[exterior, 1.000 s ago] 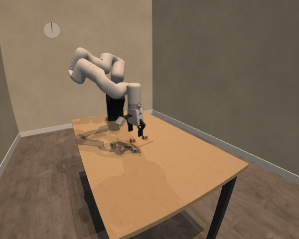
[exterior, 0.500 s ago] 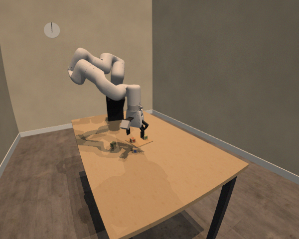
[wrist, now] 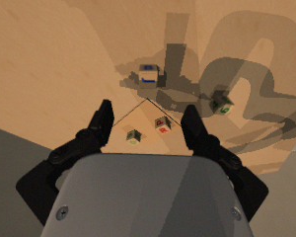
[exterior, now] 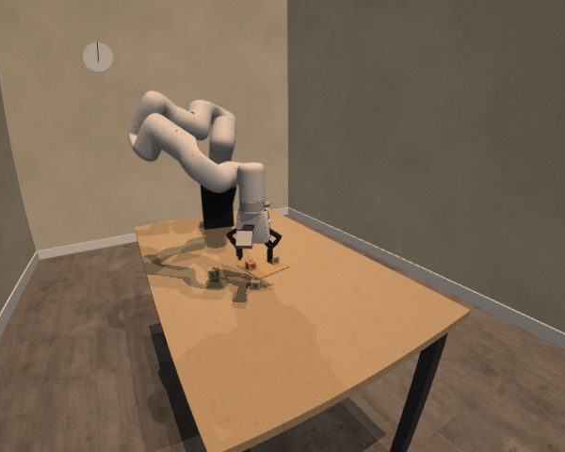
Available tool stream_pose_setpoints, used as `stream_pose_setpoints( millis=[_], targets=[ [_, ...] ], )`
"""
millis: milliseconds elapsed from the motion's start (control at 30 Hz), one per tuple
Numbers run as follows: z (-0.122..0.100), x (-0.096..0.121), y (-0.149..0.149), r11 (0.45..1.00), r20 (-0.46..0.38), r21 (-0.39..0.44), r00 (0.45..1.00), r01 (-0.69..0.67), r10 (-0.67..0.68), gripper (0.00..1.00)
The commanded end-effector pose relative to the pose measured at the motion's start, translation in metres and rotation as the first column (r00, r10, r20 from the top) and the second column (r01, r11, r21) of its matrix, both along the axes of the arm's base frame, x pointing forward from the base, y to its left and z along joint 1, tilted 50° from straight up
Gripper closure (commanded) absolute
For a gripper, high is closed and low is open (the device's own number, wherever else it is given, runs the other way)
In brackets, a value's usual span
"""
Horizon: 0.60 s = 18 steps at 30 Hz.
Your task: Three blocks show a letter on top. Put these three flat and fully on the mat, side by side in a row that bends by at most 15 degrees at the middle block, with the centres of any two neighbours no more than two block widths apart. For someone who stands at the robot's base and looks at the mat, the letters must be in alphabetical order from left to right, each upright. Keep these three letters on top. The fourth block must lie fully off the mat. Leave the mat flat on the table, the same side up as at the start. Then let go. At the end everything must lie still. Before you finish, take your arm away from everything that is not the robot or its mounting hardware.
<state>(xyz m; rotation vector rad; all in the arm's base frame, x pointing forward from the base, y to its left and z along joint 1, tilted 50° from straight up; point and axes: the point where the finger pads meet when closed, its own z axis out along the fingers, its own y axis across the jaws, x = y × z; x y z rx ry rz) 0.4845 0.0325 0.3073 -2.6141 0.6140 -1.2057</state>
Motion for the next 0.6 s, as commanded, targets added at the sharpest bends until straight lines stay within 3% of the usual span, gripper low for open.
stream_pose_setpoints(
  millis=[0,433,467,567],
  targets=[
    [0.0013,0.0013,-0.0005,0.999,0.004,-0.030,1.000,-0.026,0.026,0.00],
    [0.0013,0.0021,-0.0010,0.998,0.005,-0.050,0.999,-0.042,0.042,0.00],
    [0.0013,0.0021,-0.0010,0.998,0.005,-0.050,0.999,-0.042,0.042,0.31],
    [0.0013,0.0021,-0.0010,0.998,0.005,-0.050,0.999,-0.042,0.042,0.31]
  ],
)
